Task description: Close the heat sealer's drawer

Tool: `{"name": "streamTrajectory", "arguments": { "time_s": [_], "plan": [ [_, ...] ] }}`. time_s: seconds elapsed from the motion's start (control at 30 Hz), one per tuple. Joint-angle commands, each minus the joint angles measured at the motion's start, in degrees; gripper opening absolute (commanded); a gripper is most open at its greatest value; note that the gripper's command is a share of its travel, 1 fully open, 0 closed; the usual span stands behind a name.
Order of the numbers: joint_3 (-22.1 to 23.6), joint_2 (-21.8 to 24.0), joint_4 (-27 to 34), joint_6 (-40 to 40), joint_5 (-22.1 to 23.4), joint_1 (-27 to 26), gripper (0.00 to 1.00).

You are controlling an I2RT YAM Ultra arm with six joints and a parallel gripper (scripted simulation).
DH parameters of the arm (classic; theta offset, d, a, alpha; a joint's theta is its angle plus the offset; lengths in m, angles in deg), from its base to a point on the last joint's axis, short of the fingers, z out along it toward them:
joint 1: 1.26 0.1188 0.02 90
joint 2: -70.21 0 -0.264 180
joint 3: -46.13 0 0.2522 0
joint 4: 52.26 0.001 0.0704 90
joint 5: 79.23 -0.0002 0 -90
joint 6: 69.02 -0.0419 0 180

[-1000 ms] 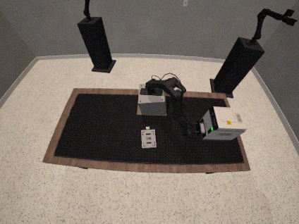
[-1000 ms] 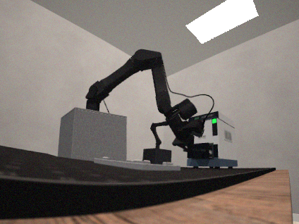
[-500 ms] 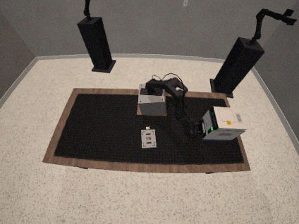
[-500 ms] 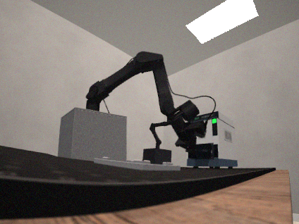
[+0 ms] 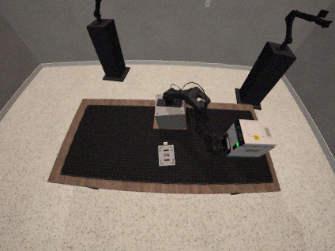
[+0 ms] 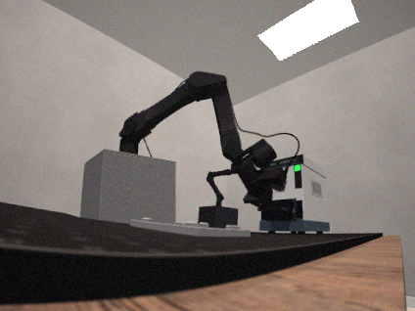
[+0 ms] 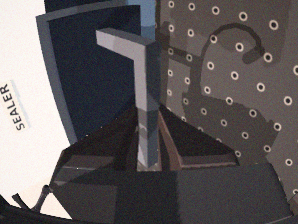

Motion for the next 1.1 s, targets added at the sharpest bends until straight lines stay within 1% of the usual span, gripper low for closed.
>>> {"name": "streamTrajectory", "arguments": {
  "time_s": [0.0,0.73,1.07],
  "plan": [
    [-1.9,1.4,0.5,-0.2,-1.3,0.1,0.00],
    [-1.9,1.4,0.5,-0.2,-1.3,0.1,0.00],
    [-2.3,0.1,0.7,-0.6,-1.4,0.8,0.00]
  ]
}}
